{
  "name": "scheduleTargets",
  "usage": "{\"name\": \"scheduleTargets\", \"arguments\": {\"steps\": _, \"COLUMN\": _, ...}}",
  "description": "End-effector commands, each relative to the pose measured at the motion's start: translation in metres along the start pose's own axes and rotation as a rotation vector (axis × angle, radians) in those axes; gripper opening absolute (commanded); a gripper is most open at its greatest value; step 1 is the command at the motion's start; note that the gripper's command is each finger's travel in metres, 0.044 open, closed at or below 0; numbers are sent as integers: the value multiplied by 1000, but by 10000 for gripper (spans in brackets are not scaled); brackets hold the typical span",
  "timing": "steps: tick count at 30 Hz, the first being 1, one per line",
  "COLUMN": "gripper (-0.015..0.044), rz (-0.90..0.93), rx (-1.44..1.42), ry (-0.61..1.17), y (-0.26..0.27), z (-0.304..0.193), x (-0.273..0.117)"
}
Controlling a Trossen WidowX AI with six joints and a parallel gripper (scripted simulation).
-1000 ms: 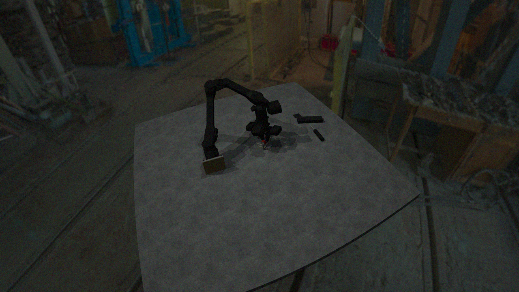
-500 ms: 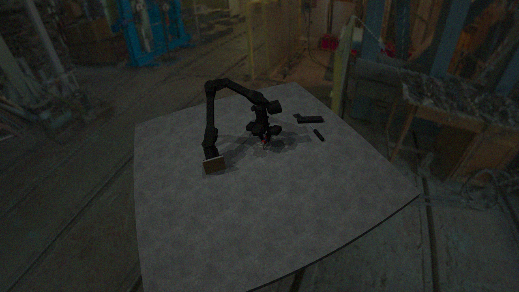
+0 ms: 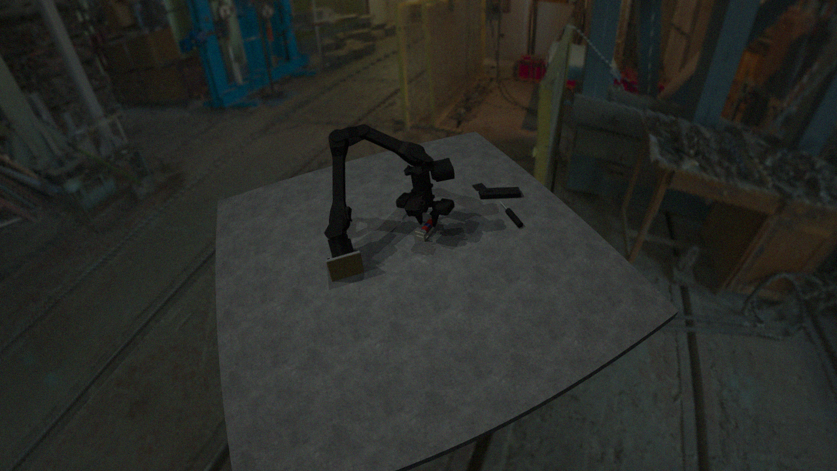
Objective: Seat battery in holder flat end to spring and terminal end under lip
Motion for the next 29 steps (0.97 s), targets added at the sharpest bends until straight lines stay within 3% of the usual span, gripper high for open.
{"name": "scheduleTargets", "arguments": {"steps": 1, "gripper": 319, "rz": 6, "rx": -7, "ry": 1, "y": 3, "z": 0, "x": -13}}
{"name": "scheduleTargets", "arguments": {"steps": 6, "gripper": 440, "rz": 10, "rx": -18, "ry": 0, "y": 8, "z": 1, "x": -46}}
{"name": "scheduleTargets", "arguments": {"steps": 11, "gripper": 440, "rz": 6, "rx": -7, "ry": -3, "y": 11, "z": 3, "x": -72}}
{"name": "scheduleTargets", "arguments": {"steps": 29, "gripper": 440, "rz": 5, "rx": -7, "ry": -3, "y": 11, "z": 3, "x": -73}}
Point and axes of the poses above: the point midway between the two fingers, 35 mm back from their tips, its own x axis out along the fingers, its own y axis across the jaws, z = x × y, the point moved 8 cm from there along -x, back along the fingers, and after that the axes turned 4 degrees about -x, right-handed, at the moved point
